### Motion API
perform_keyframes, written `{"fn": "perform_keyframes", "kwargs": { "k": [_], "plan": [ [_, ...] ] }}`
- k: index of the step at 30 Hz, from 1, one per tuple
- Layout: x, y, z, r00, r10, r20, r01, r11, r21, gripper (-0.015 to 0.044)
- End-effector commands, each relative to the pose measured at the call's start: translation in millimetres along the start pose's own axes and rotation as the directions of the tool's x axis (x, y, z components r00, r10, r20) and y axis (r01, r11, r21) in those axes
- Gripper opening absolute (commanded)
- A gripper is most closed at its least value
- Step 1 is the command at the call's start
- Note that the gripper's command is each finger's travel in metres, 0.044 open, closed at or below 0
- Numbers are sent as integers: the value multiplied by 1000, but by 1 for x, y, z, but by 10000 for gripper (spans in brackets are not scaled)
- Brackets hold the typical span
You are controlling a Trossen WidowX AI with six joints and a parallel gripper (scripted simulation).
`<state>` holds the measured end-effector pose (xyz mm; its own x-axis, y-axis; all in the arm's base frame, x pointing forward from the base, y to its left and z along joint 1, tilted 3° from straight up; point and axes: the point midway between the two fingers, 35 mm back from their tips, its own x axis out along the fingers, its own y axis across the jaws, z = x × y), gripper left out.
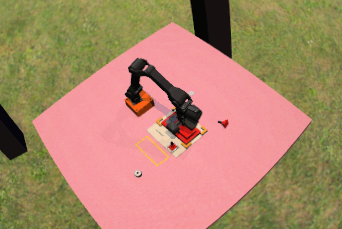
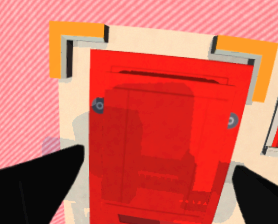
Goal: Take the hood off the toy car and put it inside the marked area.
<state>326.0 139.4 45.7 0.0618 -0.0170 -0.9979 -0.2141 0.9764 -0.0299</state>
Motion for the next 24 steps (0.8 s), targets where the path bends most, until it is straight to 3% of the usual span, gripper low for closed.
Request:
{"fn": "perform_keyframes", "kwargs": {
  "k": [1, 24],
  "plan": [
    [3, -1, 0, 1000, -4, 0, 4, 1000, -3, 440],
    [14, -1, 0, 1000, -4, 0, 4, 1000, -3, 440]
  ]
}}
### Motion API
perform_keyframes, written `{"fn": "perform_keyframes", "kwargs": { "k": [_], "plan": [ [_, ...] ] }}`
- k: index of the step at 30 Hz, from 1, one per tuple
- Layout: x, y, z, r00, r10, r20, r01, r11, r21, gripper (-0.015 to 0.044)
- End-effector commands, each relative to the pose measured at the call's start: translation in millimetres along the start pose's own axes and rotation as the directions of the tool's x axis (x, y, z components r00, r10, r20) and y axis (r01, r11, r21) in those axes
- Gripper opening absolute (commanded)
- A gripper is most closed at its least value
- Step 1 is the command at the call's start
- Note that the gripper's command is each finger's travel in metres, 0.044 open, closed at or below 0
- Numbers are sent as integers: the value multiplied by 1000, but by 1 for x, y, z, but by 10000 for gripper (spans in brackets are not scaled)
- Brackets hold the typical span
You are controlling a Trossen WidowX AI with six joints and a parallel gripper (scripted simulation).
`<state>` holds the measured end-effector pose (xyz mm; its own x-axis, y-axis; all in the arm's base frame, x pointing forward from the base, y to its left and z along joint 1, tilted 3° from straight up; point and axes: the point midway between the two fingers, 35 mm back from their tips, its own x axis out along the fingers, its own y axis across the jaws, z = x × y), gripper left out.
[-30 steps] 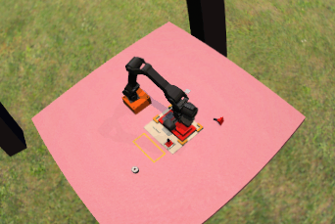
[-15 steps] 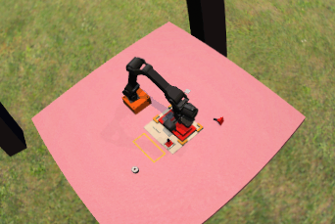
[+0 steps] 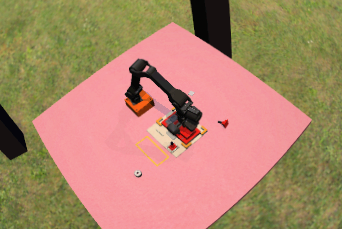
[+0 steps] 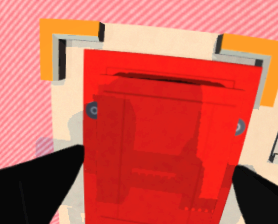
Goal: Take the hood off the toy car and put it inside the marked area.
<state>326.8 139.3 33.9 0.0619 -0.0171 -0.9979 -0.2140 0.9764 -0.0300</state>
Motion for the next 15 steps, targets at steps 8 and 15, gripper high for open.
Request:
{"fn": "perform_keyframes", "kwargs": {
  "k": [8, 15],
  "plan": [
    [6, -1, 0, 1000, -4, 0, 4, 1000, -3, 440],
    [5, 0, 0, 1000, 0, 0, 0, 1000, 0, 355]
  ]
}}
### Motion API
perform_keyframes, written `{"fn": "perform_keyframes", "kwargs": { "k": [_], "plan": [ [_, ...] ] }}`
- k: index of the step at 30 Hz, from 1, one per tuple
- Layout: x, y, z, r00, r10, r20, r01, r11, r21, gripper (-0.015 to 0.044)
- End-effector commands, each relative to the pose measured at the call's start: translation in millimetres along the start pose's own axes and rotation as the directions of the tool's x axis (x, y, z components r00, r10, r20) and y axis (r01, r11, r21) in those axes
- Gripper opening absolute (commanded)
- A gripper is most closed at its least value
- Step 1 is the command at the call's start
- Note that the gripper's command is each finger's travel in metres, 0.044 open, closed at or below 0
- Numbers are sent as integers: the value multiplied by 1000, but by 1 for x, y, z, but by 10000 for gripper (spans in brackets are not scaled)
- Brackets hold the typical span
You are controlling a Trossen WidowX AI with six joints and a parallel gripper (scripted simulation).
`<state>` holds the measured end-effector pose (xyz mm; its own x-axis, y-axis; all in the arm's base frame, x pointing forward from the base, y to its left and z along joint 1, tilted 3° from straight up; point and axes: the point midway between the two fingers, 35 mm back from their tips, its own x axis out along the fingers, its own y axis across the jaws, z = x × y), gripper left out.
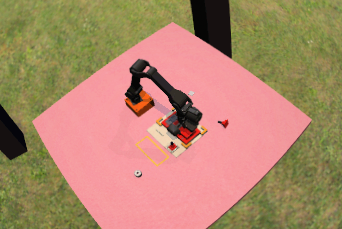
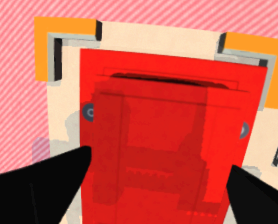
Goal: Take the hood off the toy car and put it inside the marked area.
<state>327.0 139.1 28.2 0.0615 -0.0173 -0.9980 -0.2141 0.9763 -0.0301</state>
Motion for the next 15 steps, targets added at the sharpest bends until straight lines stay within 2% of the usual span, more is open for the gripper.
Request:
{"fn": "perform_keyframes", "kwargs": {
  "k": [1, 9, 15],
  "plan": [
    [0, 0, 0, 1000, 0, 0, 0, 1000, 0, 348],
    [0, 0, 0, 1000, 0, 0, 0, 1000, 0, 295],
    [-2, 0, 0, 1000, 0, 0, 0, 1000, 0, 137]
  ]
}}
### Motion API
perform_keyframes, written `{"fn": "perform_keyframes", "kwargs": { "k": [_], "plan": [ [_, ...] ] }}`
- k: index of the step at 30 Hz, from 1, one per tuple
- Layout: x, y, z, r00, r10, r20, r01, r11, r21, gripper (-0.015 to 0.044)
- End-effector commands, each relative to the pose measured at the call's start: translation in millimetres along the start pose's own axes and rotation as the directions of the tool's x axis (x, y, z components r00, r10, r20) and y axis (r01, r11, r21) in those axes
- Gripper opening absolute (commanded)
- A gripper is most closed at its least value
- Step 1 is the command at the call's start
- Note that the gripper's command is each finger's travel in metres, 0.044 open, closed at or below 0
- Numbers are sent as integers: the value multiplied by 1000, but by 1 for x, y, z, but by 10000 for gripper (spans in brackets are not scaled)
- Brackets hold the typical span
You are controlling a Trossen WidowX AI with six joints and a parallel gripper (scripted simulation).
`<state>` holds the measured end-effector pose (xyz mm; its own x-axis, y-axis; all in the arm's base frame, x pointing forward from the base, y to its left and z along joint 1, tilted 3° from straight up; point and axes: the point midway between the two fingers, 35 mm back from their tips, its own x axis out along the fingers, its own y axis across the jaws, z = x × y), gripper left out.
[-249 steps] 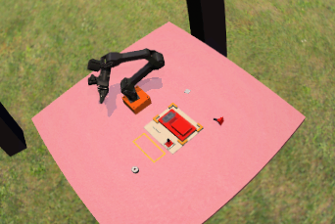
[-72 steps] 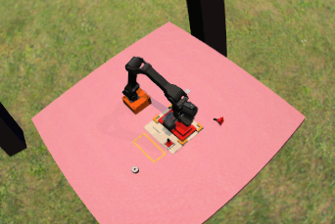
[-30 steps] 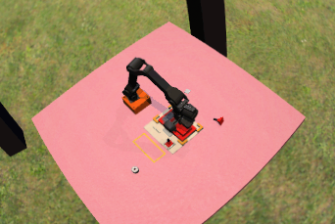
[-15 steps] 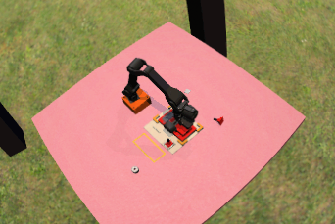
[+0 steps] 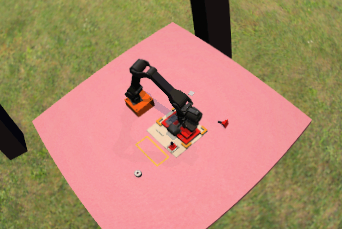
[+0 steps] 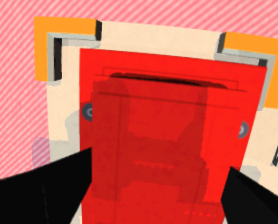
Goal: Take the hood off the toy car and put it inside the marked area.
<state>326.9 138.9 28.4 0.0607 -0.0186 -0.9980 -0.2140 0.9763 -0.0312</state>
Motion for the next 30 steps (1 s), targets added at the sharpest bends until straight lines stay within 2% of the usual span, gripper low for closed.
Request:
{"fn": "perform_keyframes", "kwargs": {
  "k": [1, 5, 6, 30],
  "plan": [
    [-3, 0, 0, 1000, 1, 1, -1, 1000, 0, 111],
    [-6, 0, 0, 1000, 1, 1, -1, 1000, 0, 6],
    [-6, 0, 0, 1000, 1, 1, -1, 1000, 0, 0],
    [-22, 0, 0, 1000, 1, 1, -1, 1000, 0, 0]
  ]
}}
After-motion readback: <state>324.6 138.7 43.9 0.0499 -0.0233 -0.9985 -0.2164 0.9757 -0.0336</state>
